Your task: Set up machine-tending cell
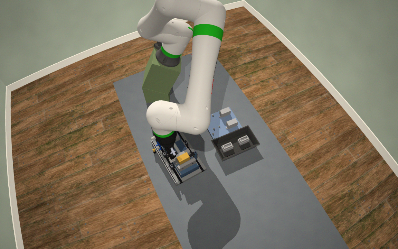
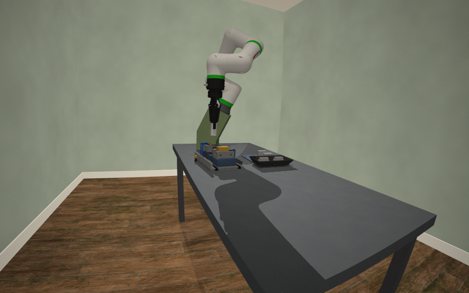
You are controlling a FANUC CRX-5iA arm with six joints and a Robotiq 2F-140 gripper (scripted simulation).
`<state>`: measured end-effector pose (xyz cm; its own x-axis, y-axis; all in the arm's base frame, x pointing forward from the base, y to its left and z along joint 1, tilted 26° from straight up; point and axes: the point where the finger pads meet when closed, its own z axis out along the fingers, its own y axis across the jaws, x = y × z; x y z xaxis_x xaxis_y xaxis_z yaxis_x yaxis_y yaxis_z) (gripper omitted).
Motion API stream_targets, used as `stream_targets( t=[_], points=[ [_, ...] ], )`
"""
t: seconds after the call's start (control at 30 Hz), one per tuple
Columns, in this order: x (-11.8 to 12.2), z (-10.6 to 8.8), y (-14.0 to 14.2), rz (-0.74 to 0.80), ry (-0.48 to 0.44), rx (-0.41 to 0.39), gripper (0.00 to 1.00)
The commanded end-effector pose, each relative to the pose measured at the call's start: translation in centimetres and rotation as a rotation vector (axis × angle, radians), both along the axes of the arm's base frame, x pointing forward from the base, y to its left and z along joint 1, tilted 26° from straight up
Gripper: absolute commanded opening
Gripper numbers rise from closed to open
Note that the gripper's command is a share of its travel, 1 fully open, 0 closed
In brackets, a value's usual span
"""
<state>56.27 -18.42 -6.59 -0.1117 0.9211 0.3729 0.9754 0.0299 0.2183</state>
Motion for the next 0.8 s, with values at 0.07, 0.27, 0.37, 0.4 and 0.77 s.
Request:
stream_targets(
  t=[0.07,0.27,0.37,0.4,0.77],
  points=[
    [0.0,0.0,0.0,0.0,0.0,0.0,0.0],
    [0.0,0.0,0.0,0.0,0.0,0.0,0.0],
    [0.0,0.0,0.0,0.0,0.0,0.0,0.0],
    [0.0,0.0,0.0,0.0,0.0,0.0,0.0],
    [-1.5,1.3,3.7,0.0,0.0,0.0,0.0]
  ],
)
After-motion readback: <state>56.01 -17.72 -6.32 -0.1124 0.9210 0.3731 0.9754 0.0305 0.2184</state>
